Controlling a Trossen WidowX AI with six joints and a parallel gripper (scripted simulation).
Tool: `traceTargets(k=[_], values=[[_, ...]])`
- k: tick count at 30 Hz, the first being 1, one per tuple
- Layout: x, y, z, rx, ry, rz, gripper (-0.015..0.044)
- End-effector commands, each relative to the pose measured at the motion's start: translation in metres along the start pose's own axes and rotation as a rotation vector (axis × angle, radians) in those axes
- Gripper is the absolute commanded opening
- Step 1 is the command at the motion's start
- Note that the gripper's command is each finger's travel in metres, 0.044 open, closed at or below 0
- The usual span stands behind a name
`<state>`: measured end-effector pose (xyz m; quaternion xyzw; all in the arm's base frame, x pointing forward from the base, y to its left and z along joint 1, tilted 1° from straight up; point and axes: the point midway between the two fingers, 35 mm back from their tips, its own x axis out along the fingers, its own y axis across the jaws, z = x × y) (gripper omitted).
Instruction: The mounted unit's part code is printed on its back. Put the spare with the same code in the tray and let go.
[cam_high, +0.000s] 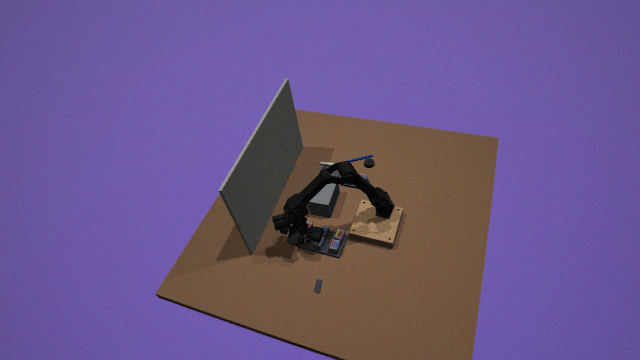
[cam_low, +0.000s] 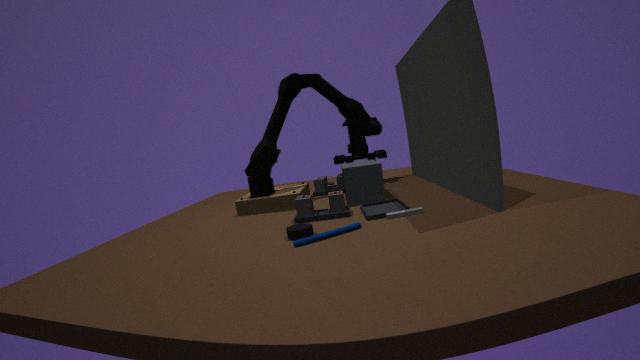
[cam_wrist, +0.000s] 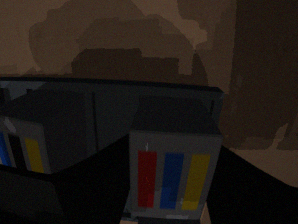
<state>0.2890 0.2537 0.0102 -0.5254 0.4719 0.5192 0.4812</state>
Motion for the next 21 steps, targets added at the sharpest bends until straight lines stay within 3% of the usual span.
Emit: traceTargets(k=[1,13,21], values=[[-0.001,0.0,0.0,0.0,0.0,0.0,0.0],[-0.075,-0.001,0.0,-0.003,0.0,0.001,0.0],[-0.082,-0.003,0.001,-0.001,-0.004,-0.008,0.0]])
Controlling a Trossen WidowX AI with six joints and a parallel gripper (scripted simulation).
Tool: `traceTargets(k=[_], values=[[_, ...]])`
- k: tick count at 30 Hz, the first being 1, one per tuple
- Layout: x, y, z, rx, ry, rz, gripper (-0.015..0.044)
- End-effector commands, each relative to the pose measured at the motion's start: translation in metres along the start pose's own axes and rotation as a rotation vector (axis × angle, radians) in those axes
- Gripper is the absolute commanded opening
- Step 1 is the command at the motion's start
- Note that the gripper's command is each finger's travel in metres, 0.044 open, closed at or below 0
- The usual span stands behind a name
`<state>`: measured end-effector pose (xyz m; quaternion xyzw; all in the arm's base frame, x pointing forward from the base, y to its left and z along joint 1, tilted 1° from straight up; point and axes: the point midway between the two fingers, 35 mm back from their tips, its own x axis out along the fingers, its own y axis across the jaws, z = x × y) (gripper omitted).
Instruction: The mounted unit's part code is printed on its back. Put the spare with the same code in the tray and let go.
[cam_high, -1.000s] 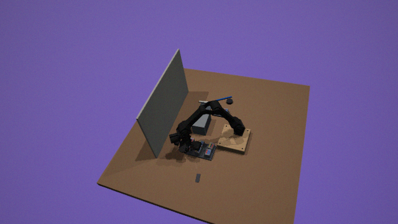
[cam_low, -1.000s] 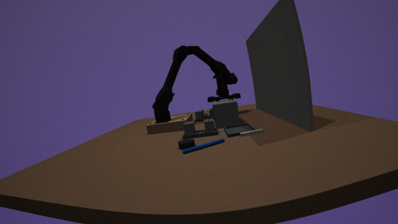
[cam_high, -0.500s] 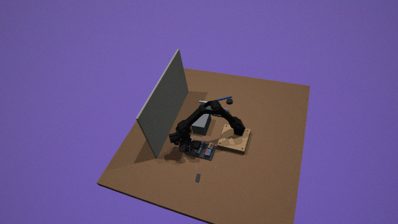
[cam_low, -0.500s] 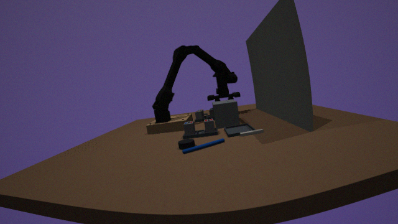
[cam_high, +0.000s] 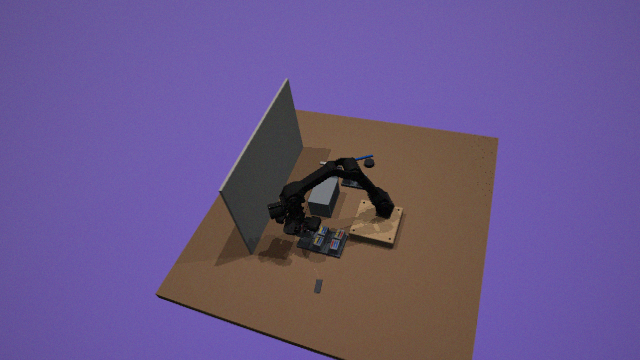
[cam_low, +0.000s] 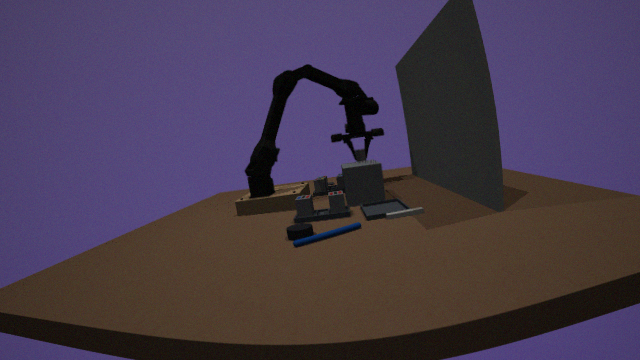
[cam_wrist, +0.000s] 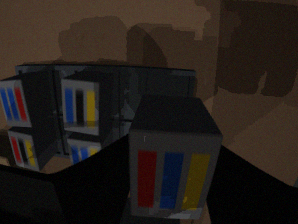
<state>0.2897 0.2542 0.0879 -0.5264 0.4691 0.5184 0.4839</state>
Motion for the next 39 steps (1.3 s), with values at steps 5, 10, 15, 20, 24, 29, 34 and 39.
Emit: traceTargets(k=[5,10,15,20,24,29,34,39], values=[[-0.026,-0.002,0.002,-0.001,0.001,0.002,0.0],[-0.047,-0.001,0.003,-0.002,0.002,0.005,0.0],[-0.068,0.001,0.002,-0.003,0.003,0.008,0.0],[-0.074,0.001,0.001,-0.002,0.004,0.008,0.0],[-0.076,-0.009,-0.019,0.023,0.003,0.006,0.0],[-0.077,-0.023,-0.049,0.06,0.003,0.002,0.0],[-0.077,-0.036,-0.08,0.093,0.008,0.003,0.0],[-0.077,-0.045,-0.111,0.125,0.013,0.004,0.0]])
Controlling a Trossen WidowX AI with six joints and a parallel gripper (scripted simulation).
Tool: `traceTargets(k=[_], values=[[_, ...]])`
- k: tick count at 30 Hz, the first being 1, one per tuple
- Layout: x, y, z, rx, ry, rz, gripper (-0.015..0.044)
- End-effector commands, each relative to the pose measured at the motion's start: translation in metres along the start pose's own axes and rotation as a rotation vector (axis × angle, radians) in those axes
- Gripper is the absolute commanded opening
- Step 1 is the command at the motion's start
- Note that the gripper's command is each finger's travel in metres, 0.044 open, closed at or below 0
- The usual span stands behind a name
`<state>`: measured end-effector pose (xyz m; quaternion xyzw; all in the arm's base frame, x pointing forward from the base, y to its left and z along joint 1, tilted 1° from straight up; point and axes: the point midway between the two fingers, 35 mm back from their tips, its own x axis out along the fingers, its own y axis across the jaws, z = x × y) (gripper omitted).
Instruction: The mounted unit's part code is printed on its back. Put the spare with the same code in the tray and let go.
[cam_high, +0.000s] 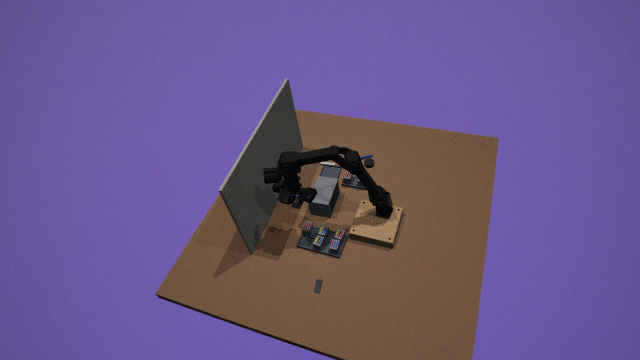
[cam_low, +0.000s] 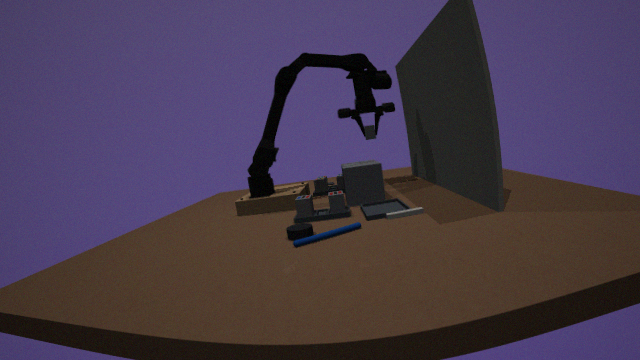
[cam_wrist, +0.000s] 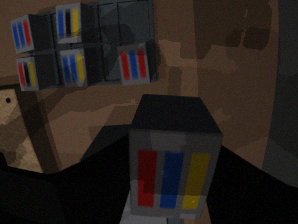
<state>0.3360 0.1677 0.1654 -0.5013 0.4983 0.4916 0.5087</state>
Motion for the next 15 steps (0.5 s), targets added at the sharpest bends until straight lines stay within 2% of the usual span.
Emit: traceTargets(k=[1,15], values=[[0.0,-0.01,-0.026,0.017,0.006,0.001,0.0],[0.0,-0.035,-0.11,0.028,0.002,-0.006,0.0]])
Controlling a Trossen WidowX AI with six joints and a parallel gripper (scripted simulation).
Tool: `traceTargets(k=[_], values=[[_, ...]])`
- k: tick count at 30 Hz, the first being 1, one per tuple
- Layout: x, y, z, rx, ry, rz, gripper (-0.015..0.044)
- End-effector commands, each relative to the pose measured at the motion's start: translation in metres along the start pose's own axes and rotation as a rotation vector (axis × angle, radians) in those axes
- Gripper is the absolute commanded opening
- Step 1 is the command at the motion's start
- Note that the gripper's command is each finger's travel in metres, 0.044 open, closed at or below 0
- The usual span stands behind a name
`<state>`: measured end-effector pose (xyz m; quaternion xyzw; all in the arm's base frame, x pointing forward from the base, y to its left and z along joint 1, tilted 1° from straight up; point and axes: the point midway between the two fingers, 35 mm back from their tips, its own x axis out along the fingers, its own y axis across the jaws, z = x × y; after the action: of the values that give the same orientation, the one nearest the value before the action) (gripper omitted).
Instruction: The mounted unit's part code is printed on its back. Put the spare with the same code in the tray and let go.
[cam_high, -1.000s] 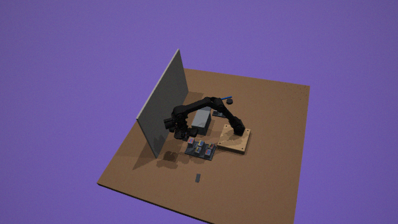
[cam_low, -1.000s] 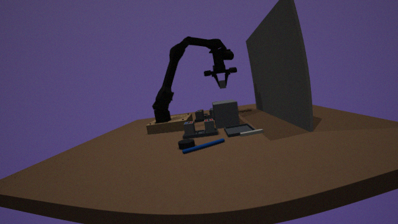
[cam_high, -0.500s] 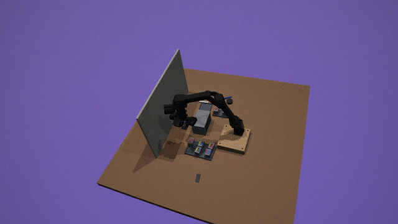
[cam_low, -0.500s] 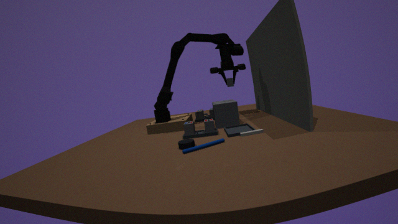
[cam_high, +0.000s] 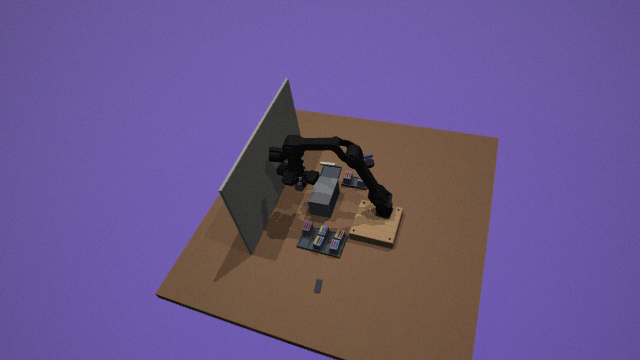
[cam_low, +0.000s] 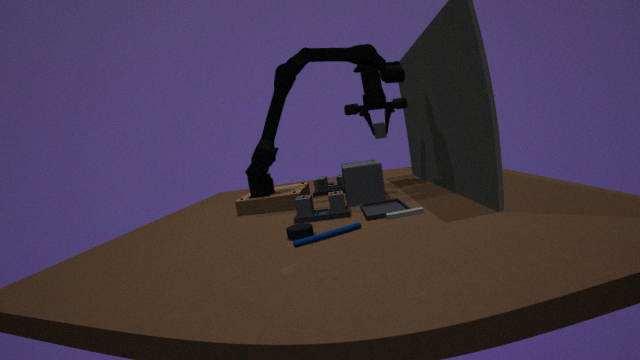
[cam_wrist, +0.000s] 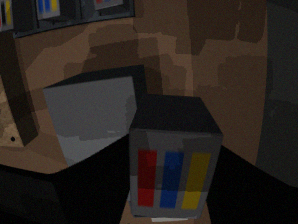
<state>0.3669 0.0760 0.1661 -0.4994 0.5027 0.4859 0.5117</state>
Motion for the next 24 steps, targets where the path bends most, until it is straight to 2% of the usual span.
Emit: traceTargets(k=[1,24], values=[[0.0,-0.004,-0.023,0.016,-0.004,-0.004,0.0],[-0.001,-0.005,-0.169,-0.074,0.015,-0.002,0.0]])
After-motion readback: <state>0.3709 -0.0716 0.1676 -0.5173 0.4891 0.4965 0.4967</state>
